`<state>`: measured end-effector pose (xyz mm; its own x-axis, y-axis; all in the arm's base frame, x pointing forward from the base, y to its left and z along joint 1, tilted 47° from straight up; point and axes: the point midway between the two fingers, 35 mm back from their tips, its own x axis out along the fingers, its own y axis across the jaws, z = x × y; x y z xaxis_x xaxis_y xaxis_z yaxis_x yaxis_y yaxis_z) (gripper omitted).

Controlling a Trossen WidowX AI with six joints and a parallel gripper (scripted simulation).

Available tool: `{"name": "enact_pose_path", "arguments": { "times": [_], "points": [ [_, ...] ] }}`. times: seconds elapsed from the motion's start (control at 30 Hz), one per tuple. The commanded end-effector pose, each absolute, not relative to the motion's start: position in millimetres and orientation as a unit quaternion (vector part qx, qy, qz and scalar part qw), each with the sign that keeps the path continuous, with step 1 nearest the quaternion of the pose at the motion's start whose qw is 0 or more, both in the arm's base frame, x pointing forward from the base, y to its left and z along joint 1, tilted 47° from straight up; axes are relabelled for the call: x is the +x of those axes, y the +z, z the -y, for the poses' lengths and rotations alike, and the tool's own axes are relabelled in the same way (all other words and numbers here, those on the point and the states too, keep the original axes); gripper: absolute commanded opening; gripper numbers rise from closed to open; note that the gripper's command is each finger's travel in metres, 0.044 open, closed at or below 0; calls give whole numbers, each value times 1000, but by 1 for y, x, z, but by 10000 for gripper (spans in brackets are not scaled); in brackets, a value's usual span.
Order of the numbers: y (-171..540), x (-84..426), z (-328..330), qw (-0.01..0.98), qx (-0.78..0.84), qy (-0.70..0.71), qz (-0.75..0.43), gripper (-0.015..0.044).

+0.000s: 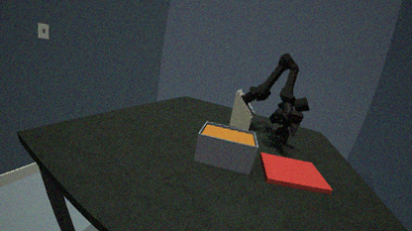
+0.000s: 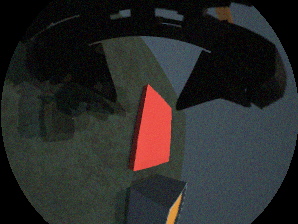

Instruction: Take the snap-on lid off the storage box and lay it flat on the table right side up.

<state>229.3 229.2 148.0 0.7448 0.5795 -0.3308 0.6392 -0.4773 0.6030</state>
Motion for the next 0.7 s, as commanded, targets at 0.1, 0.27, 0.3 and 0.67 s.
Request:
{"name": "enact_pose_path", "arguments": {
  "times": [0.1, 0.27, 0.3, 0.67],
  "points": [
    [158, 225, -219, 368, 858, -39, -355, 440],
    [164, 222, -212, 368, 858, -39, -355, 440],
    [165, 221, -210, 368, 858, -39, -355, 440],
    [178, 214, -194, 369, 858, -39, -355, 440]
  ]
}}
